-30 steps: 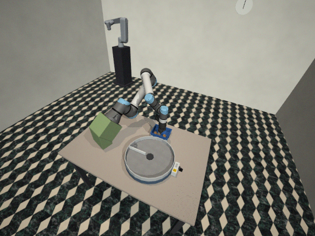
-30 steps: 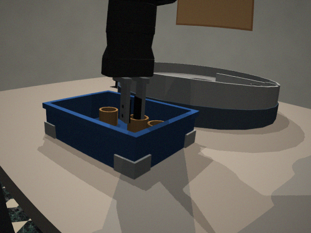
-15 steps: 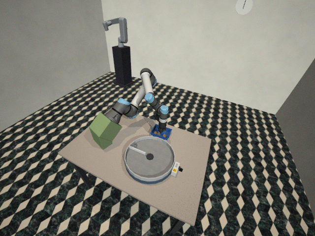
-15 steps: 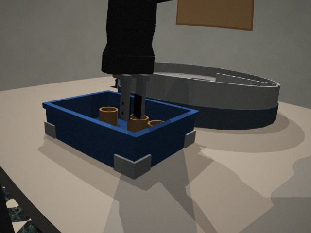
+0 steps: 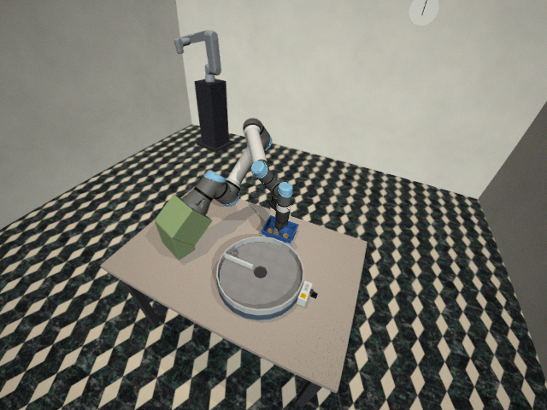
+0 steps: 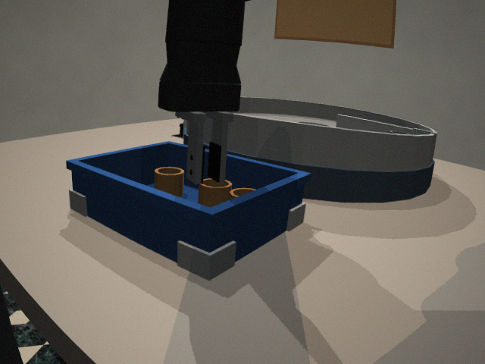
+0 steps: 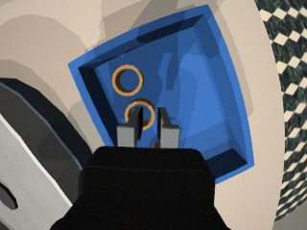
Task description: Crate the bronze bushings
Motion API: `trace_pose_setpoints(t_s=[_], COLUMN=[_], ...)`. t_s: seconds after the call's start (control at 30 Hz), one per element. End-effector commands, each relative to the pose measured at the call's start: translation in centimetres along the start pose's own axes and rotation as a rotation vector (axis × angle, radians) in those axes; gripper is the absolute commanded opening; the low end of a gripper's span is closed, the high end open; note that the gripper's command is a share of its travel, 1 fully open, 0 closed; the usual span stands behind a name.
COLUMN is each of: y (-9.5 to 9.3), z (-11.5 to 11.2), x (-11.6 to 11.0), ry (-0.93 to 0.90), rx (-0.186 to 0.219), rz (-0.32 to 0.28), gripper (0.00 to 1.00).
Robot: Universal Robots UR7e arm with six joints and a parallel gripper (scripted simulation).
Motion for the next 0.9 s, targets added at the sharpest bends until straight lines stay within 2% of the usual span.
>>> trace_pose_setpoints(t_s=[0.0,0.4,0.57,0.87], y=[0.5,0.5,5.7,5.7], z=[0.1,0.1,0.1,0.1], x=[0.0,0.0,0.0,0.0], ry=[0.001,0.001,0.001,0.001], rx=[0.0,0.0,0.0,0.0], rz=[-0.001,-0.001,-0.001,-0.001], gripper=[0.42,0.42,0.42,0.42])
Point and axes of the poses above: the point where the finger pads meet when closed, its own y axis back along the fingers, its own z axis across the jaws, x = y × z, the point moved 4 cm from there along y, back along the fingers, and after that the axes turned 13 degrees about -y, right-handed, at the moved point
